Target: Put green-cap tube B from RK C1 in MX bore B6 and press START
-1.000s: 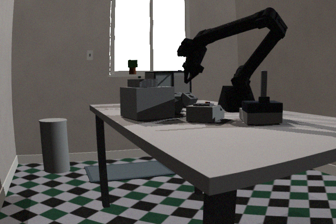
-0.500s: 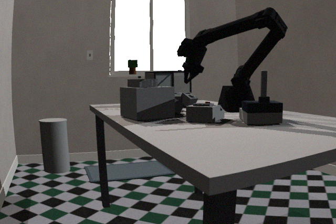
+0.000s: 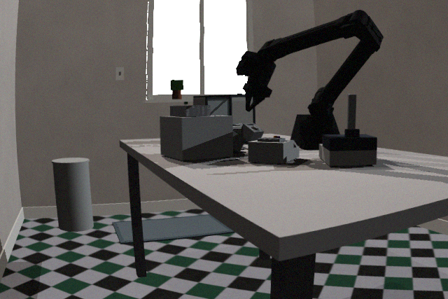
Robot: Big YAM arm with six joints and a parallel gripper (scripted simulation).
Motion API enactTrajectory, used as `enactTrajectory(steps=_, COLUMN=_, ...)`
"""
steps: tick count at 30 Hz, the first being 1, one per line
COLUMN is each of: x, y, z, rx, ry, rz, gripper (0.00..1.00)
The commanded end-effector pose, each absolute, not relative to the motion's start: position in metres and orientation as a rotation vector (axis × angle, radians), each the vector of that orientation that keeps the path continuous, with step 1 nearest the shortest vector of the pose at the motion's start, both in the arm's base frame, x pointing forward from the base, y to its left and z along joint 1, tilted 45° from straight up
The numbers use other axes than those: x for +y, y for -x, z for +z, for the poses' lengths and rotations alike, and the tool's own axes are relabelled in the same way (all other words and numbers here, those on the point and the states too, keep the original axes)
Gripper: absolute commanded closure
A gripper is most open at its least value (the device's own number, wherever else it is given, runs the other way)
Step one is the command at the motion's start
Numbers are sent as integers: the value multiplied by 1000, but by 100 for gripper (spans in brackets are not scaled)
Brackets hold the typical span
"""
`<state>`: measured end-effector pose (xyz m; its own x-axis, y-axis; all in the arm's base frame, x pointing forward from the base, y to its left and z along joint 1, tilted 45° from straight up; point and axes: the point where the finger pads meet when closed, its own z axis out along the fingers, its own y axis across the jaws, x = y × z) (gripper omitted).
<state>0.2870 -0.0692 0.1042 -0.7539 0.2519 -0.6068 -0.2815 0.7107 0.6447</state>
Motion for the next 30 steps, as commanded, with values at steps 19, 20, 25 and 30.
enactTrajectory(steps=19, x=-57, y=-301, z=99, rx=2207, ry=46, rz=970, gripper=100)
enactTrajectory(steps=20, x=-57, y=-301, z=99, rx=2207, ry=46, rz=970, gripper=100)
enactTrajectory(steps=25, x=-53, y=-305, z=95, rx=2208, ry=45, rz=970, gripper=100)
enactTrajectory(steps=30, x=-47, y=-310, z=89, rx=2213, ry=40, rz=975, gripper=100)
